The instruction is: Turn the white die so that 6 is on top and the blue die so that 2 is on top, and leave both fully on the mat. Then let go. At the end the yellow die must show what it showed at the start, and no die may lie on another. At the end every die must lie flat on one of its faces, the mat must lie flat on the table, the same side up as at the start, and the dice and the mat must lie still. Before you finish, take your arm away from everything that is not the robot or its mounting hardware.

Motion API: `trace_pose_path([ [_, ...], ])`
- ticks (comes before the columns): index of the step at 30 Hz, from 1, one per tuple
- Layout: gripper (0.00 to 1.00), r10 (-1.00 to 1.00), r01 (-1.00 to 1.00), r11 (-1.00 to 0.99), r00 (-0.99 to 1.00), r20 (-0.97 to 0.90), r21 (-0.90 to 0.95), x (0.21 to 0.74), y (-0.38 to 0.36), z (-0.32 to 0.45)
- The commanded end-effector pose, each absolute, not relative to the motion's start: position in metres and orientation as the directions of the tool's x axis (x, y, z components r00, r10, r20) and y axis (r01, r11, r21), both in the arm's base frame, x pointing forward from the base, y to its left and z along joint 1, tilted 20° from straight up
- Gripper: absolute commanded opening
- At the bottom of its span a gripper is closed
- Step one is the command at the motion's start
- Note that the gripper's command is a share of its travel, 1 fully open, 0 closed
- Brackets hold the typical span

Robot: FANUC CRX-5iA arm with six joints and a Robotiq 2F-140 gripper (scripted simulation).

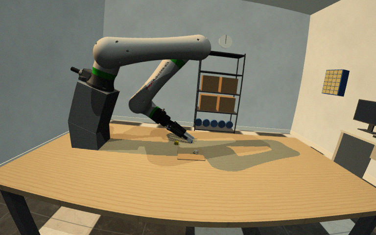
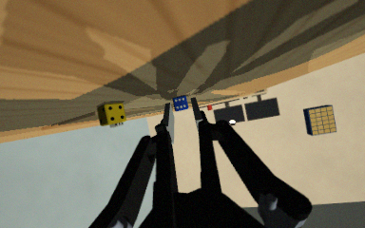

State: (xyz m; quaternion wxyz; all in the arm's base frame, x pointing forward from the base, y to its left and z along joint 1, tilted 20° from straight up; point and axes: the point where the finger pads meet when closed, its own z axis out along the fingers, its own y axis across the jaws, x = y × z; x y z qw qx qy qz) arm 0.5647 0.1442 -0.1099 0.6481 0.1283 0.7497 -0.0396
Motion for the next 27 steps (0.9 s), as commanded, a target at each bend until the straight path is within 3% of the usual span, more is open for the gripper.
trace_pose_path([
  [1,0.21,0.141,0.244,0.964,-0.127,-0.982,0.107,0.557,0.146,-0.109],
  [27,0.21,0.141,0.244,0.964,-0.127,-0.982,0.107,0.519,0.154,-0.097],
])
